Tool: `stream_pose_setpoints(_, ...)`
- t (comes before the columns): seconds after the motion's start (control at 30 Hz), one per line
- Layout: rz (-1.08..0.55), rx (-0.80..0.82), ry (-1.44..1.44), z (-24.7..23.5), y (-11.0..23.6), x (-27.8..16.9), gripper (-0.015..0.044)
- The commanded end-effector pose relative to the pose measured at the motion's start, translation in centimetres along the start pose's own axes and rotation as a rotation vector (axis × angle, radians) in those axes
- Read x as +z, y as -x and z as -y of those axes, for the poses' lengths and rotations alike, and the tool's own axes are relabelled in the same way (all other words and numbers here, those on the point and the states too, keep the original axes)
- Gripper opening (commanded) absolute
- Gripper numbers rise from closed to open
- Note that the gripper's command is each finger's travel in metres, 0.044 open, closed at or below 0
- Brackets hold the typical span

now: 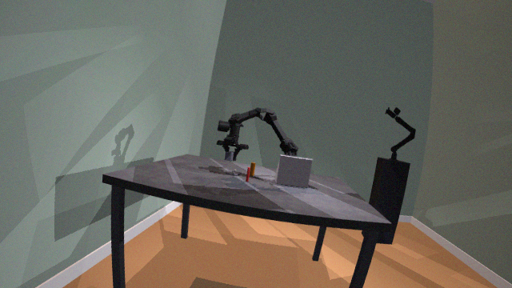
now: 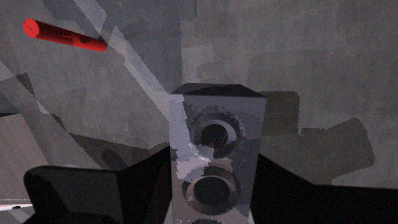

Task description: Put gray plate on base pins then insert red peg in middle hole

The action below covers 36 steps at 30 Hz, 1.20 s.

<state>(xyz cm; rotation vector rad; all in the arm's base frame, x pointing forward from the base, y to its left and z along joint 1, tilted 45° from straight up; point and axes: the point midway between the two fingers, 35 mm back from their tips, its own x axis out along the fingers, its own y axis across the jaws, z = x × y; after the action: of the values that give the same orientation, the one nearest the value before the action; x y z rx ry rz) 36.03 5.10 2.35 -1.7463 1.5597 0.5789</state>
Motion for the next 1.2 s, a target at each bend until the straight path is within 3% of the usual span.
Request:
stream_pose_setpoints(0.0,-0.008,0.002,0.017,-0.1,-0.7,-1.2,0.0)
stream_pose_setpoints(0.63,-0.033,0.0,0.092,-0.8,-3.3,-6.7,0.0)
stream_pose_setpoints(1.17,-0.035,0.0,0.095,-0.9,-3.4,-7.0,0.0)
